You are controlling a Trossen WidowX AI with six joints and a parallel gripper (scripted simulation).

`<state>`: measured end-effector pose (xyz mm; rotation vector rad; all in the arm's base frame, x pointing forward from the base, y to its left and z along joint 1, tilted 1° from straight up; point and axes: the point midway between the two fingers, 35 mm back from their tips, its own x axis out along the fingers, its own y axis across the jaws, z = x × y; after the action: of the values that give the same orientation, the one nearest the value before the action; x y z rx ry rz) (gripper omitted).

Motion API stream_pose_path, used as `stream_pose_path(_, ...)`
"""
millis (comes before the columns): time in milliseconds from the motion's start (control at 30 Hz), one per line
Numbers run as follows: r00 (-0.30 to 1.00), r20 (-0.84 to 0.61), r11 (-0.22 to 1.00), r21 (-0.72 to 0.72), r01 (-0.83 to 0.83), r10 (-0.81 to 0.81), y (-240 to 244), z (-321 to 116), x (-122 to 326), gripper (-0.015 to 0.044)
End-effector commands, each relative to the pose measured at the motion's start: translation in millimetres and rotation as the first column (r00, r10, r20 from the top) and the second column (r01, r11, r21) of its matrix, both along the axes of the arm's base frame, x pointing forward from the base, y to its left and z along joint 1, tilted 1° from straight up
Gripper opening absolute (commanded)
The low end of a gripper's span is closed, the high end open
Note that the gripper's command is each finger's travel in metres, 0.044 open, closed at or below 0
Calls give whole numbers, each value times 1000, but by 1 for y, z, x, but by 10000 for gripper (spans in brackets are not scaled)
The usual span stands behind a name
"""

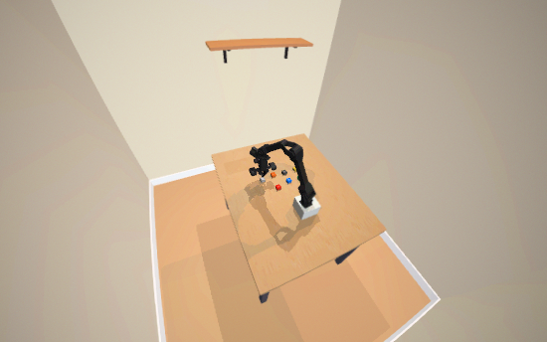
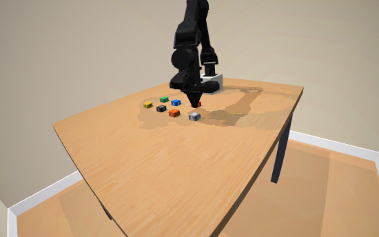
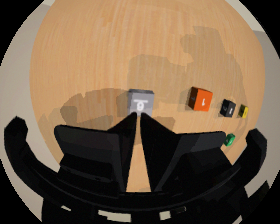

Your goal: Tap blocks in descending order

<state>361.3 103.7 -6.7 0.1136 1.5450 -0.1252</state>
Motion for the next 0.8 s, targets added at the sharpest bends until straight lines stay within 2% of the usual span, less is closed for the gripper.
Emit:
stream_pose_path(0, 1000, 0, 1000, -4, 4, -4, -1, -7, 0, 20)
stream_pose_path(667, 1000, -1, 1000, -4, 4, -4, -1, -30, 0, 20)
stream_pose_path(767, 1000, -1, 1000, -4, 4, -4, 0, -3, 0, 20)
